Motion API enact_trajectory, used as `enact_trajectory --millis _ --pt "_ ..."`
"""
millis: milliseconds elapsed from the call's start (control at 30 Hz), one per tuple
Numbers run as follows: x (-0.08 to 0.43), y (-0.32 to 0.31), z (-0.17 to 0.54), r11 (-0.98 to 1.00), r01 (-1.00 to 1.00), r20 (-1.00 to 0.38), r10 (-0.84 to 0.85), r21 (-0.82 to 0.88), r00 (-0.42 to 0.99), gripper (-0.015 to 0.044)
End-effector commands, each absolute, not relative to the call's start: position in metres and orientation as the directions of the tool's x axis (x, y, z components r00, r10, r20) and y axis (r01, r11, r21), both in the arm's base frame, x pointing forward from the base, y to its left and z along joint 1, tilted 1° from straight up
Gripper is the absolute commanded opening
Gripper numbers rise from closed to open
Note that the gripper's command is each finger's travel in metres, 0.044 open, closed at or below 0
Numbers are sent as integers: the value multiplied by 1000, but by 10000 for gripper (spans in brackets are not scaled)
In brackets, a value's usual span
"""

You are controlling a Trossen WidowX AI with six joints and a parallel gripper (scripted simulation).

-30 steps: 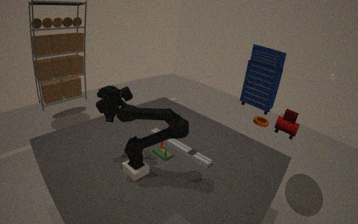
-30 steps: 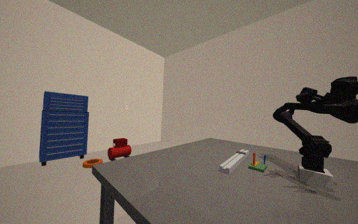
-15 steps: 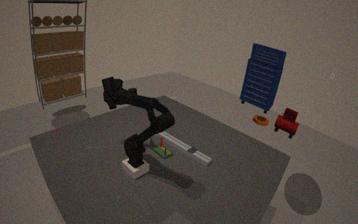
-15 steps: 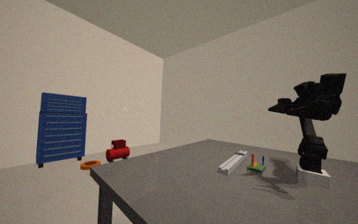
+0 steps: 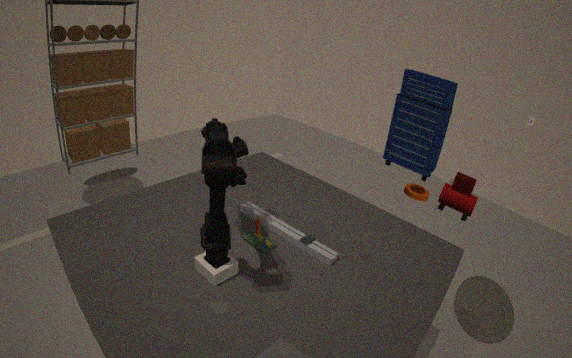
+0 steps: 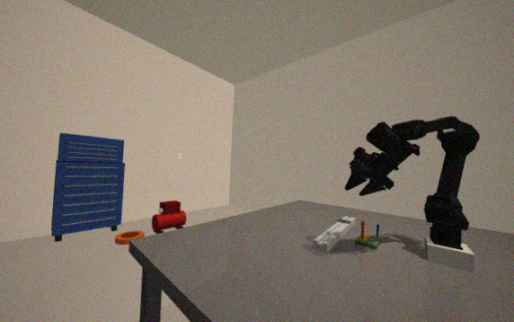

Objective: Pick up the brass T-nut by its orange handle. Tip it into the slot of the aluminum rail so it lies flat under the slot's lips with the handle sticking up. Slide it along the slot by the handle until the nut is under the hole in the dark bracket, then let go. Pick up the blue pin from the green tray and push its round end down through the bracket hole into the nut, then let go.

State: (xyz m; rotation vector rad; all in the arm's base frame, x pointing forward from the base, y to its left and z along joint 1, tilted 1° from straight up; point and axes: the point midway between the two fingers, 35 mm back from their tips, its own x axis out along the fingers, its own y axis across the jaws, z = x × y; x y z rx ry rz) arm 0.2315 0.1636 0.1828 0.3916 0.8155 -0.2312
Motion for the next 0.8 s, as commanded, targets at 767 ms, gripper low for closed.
enact_trajectory --millis 767 --pt "241 42 98 -172 985 -966 -256 16 -29 440"
